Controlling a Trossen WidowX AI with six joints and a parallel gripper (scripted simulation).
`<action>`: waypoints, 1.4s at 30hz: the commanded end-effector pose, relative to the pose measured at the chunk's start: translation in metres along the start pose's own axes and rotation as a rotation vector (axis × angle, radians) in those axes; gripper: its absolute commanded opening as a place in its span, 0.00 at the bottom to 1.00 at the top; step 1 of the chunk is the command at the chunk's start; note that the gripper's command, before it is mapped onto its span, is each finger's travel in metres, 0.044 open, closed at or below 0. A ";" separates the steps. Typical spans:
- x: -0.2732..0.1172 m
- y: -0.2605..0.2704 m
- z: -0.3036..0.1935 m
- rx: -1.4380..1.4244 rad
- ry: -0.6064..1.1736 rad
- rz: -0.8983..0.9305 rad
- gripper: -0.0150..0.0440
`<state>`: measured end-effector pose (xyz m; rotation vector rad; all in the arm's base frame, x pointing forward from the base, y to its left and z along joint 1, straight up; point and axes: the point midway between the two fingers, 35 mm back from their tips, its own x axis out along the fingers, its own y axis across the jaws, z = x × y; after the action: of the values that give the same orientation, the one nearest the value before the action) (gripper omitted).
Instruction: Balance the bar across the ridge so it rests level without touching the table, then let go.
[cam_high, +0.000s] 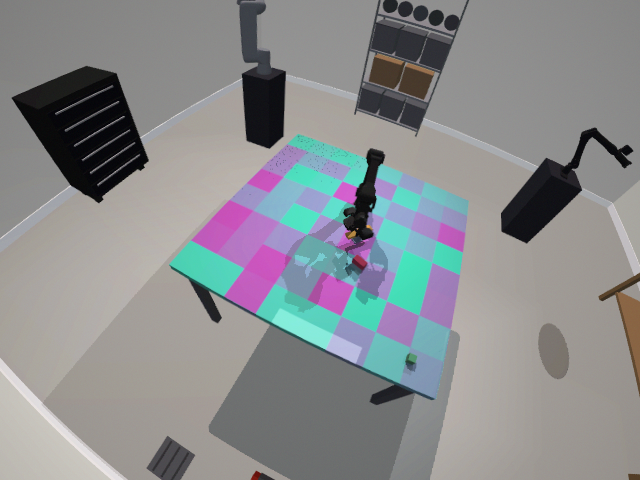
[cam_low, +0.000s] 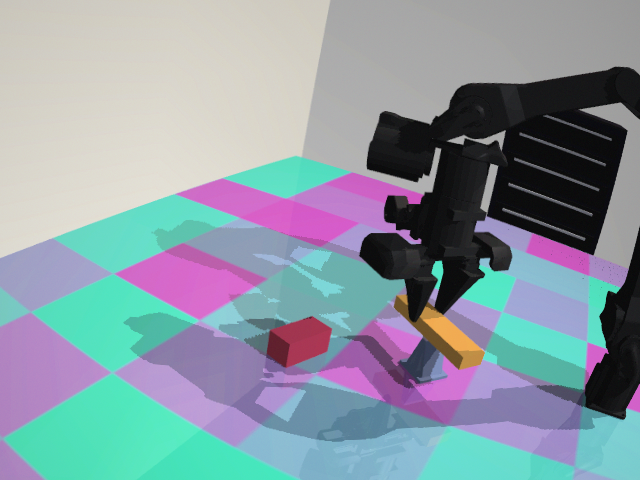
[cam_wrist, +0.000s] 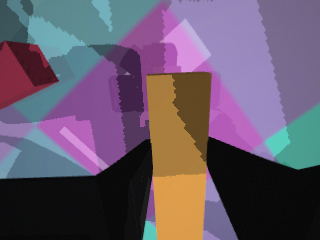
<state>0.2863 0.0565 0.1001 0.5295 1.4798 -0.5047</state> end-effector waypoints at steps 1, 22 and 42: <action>0.000 0.000 0.000 0.000 0.000 0.000 0.25; 0.000 0.000 0.000 0.000 0.000 0.000 0.54; 0.000 0.000 0.000 0.000 0.000 0.000 0.54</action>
<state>0.2863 0.0565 0.1001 0.5295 1.4797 -0.5047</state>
